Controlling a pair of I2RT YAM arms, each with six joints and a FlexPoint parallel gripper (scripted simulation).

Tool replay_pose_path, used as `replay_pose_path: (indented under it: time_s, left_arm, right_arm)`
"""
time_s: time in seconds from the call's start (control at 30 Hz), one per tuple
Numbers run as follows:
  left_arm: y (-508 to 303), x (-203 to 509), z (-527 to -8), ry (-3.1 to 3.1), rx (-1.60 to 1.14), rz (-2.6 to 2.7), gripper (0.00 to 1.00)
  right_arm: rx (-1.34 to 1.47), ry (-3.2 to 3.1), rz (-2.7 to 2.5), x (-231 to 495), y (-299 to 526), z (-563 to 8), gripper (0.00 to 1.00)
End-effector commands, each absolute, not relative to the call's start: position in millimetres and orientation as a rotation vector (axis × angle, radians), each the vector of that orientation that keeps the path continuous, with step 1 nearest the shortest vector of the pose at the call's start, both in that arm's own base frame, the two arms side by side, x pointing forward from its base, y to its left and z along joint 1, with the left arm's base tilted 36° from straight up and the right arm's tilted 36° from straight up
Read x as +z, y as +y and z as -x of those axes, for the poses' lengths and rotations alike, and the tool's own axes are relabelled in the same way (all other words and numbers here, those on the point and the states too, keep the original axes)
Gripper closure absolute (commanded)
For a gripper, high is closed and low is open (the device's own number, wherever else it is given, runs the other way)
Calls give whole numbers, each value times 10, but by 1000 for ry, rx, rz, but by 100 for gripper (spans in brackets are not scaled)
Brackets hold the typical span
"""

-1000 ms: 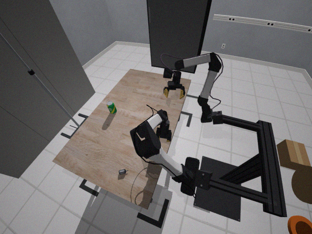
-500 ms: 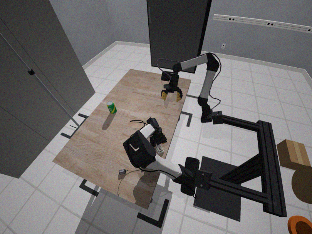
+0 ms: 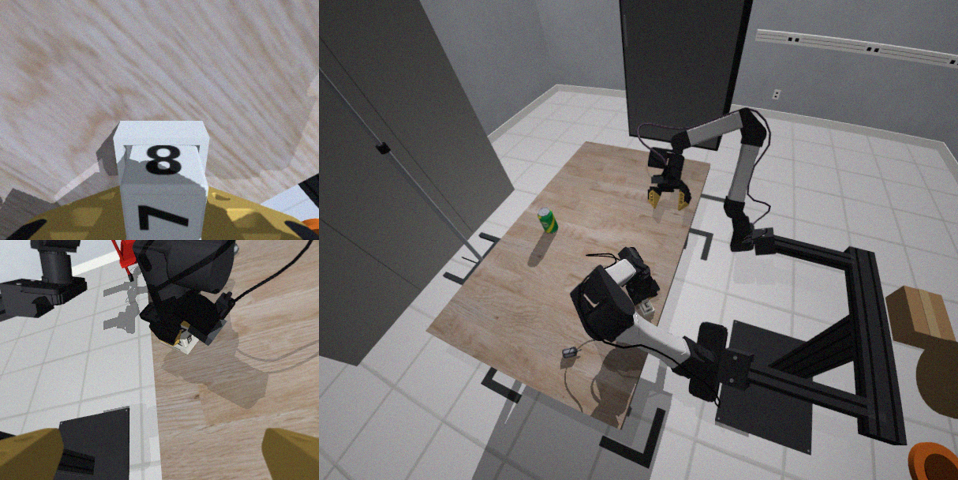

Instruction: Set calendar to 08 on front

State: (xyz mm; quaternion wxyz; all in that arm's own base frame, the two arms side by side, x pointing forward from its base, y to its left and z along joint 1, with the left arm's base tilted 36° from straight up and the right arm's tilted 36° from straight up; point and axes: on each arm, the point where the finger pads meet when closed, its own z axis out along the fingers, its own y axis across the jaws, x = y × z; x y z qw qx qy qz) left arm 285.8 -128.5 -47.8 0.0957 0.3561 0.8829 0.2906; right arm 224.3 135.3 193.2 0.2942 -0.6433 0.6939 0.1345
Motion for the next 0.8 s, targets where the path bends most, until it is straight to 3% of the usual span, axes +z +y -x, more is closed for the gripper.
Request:
replay_pose_path:
  time_s: [0.0, 0.13, 0.77]
  left_arm:
    - [-1387, -396, -2932, 2574, 813, -1048, 69]
    - [-1389, -394, -2934, 2573, 812, -1047, 80]
    - [-1589, 50, -2649, 2601, 823, -1048, 79]
  right_arm:
    - [327, 1809, 1693, 2017, 1370, -2314, 0]
    - [327, 1808, 1693, 2017, 1370, -2314, 0]
    - [406, 1793, 1687, 2037, 1561, -2436, 0]
